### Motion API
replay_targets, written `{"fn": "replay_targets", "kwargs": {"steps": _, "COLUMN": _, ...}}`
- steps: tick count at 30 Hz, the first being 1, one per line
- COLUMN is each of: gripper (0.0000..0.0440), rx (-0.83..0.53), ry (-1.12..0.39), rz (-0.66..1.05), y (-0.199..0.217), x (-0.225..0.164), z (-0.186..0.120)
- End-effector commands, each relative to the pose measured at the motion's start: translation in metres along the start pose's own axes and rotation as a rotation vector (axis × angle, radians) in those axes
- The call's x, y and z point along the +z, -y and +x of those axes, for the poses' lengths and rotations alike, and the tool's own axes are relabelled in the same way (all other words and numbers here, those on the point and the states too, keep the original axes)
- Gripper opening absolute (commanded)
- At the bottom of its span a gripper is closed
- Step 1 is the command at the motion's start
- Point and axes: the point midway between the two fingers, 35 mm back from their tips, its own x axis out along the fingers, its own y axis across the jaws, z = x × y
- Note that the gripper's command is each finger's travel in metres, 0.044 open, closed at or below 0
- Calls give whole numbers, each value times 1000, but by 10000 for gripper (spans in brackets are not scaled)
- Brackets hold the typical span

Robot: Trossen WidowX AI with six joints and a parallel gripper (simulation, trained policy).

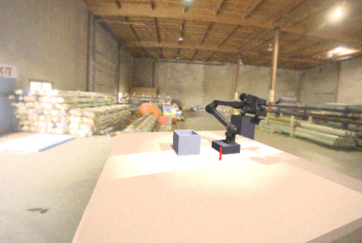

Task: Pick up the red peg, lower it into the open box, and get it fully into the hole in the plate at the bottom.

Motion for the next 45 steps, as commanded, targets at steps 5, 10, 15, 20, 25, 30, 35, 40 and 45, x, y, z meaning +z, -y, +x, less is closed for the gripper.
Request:
{"fn": "replay_targets", "kwargs": {"steps": 5, "gripper": 440, "rx": -25, "ry": 183, "rz": 149, "y": -4, "x": 30, "z": -15}}
{"fn": "replay_targets", "kwargs": {"steps": 10, "gripper": 440, "rx": -38, "ry": 316, "rz": 261, "y": -4, "x": 50, "z": -29}}
{"fn": "replay_targets", "kwargs": {"steps": 15, "gripper": 440, "rx": -45, "ry": 448, "rz": 374, "y": -2, "x": 69, "z": -46}}
{"fn": "replay_targets", "kwargs": {"steps": 20, "gripper": 440, "rx": -48, "ry": 579, "rz": 489, "y": 2, "x": 86, "z": -65}}
{"fn": "replay_targets", "kwargs": {"steps": 25, "gripper": 440, "rx": -47, "ry": 709, "rz": 605, "y": 8, "x": 100, "z": -86}}
{"fn": "replay_targets", "kwargs": {"steps": 30, "gripper": 440, "rx": -41, "ry": 839, "rz": 722, "y": 15, "x": 112, "z": -109}}
{"fn": "replay_targets", "kwargs": {"steps": 35, "gripper": 440, "rx": -33, "ry": 966, "rz": 840, "y": 23, "x": 120, "z": -134}}
{"fn": "replay_targets", "kwargs": {"steps": 40, "gripper": 439, "rx": -24, "ry": 1093, "rz": 959, "y": 32, "x": 125, "z": -160}}
{"fn": "replay_targets", "kwargs": {"steps": 45, "gripper": 439, "rx": -14, "ry": 1218, "rz": 1080, "y": 43, "x": 127, "z": -186}}
